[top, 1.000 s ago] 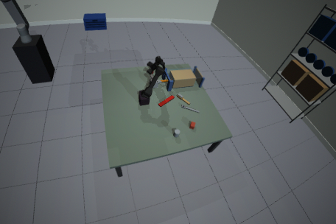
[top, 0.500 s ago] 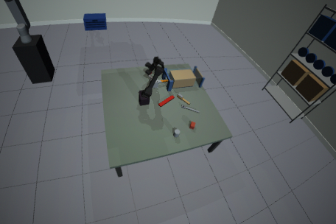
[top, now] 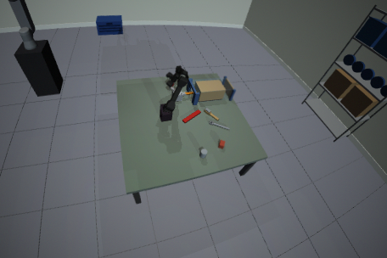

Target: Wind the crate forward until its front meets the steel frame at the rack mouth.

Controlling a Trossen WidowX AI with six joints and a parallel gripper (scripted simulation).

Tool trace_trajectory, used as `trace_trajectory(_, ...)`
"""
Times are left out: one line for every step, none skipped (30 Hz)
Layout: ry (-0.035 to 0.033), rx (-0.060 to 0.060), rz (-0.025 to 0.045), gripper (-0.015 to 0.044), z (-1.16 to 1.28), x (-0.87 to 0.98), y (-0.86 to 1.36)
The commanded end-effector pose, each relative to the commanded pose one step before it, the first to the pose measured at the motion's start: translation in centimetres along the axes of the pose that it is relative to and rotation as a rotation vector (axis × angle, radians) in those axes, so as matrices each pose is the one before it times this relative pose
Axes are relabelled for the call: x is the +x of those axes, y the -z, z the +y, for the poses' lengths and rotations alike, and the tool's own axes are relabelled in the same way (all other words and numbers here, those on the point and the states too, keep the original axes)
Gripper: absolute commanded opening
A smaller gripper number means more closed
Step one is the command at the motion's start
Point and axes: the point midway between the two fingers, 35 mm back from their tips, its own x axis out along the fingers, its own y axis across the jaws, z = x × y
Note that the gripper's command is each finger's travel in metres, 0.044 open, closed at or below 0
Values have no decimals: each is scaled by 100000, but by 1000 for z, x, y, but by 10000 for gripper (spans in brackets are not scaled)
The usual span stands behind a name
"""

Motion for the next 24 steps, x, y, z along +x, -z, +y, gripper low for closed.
trace_trajectory(-4736, -381, 613, 0, 1997, 403, -54)
trace_trajectory(-7, -1, 0, 0, 93, 1, 1)
trace_trajectory(-11, -2, 0, 0, 157, 0, 5)
trace_trajectory(-7, -1, 0, 0, 93, 0, 3)
trace_trajectory(-11, -2, 0, 0, 157, -2, 9)
trace_trajectory(-7, -1, 0, 0, 93, -1, 6)
trace_trajectory(-11, -2, 1, 0, 156, -3, 12)
trace_trajectory(-7, -1, 0, 0, 93, -2, 8)
trace_trajectory(-11, -2, 1, 0, 156, -5, 16)
trace_trajectory(-7, -1, 1, 0, 93, -3, 10)
trace_trajectory(-12, -1, 1, 0, 155, -7, 20)
trace_trajectory(-7, -1, 1, 0, 92, -4, 12)
trace_trajectory(-12, -1, 2, 0, 155, -8, 23)
trace_trajectory(-7, -1, 1, 0, 92, -5, 14)
trace_trajectory(-12, -1, 2, 0, 154, -10, 27)
trace_trajectory(-7, -1, 1, 0, 92, -6, 16)
trace_trajectory(-12, -1, 2, 0, 153, -12, 30)
trace_trajectory(-7, 0, 1, 0, 91, -7, 18)
trace_trajectory(-12, -1, 3, 0, 152, -13, 34)
trace_trajectory(-7, 0, 2, 0, 91, -8, 20)
trace_trajectory(-12, 0, 3, 0, 151, -15, 37)
trace_trajectory(-7, 0, 2, 0, 90, -9, 22)
trace_trajectory(-12, 0, 3, 0, 150, -16, 41)
trace_trajectory(-7, 0, 2, 0, 90, -9, 25)
